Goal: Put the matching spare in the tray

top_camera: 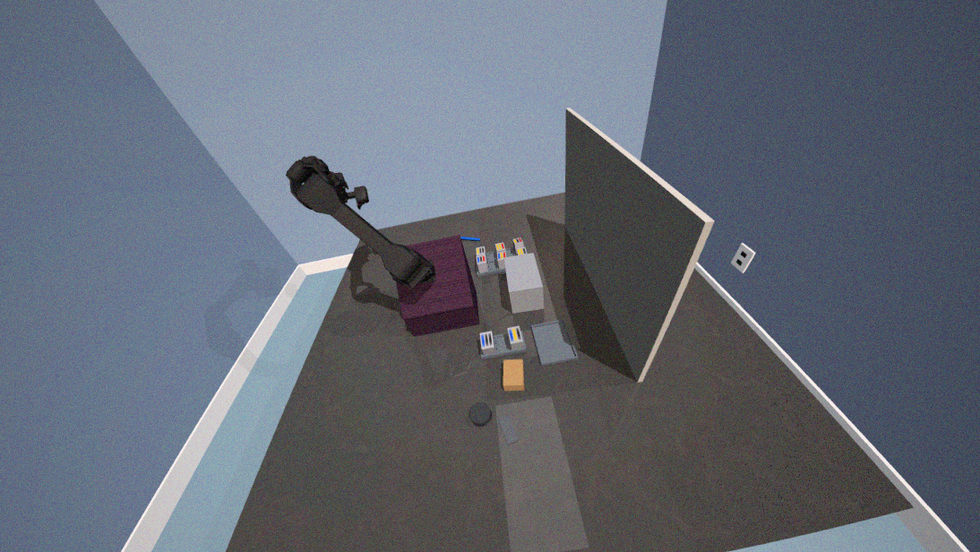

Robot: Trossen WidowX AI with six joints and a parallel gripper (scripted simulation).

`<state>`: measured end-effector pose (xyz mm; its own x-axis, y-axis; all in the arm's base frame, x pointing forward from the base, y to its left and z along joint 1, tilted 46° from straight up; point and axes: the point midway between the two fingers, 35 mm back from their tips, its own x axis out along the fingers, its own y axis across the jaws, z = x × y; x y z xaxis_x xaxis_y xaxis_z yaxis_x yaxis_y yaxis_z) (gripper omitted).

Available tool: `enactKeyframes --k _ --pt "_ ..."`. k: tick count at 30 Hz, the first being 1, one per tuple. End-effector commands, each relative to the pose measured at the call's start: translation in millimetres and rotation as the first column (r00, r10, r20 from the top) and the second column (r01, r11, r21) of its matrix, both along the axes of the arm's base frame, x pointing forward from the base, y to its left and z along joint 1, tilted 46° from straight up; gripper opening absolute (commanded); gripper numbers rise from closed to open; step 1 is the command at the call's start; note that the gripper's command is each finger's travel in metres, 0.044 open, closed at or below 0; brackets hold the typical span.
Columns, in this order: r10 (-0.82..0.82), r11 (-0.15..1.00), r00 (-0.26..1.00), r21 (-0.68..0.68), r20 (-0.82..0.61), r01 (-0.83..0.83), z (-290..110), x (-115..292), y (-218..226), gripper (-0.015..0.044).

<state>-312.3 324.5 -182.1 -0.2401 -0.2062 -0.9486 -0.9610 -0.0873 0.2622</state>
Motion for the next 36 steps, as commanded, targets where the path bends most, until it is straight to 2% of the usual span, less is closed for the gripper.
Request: enactKeyframes --k 1,7,9,12,22,29,36 --pt "0.000 1.000 1.000 0.000 0.000 0.000 0 0 0 0.0426" --pt "-0.006 1.000 1.000 0.001 0.003 0.006 0 2 2 0.0440" --pt "-0.052 0.999 0.998 0.011 0.030 0.052 4 22 17 0.0440" --pt "-0.157 0.987 0.983 0.034 0.090 0.154 13 70 47 0.0440" --pt "-0.428 0.903 0.867 0.095 0.256 0.419 41 217 96 0.0440" --pt "-0.583 0.804 0.723 0.135 0.370 0.580 63 327 97 0.0440" --pt "-0.690 0.680 0.542 0.172 0.480 0.713 88 433 69 0.0440"
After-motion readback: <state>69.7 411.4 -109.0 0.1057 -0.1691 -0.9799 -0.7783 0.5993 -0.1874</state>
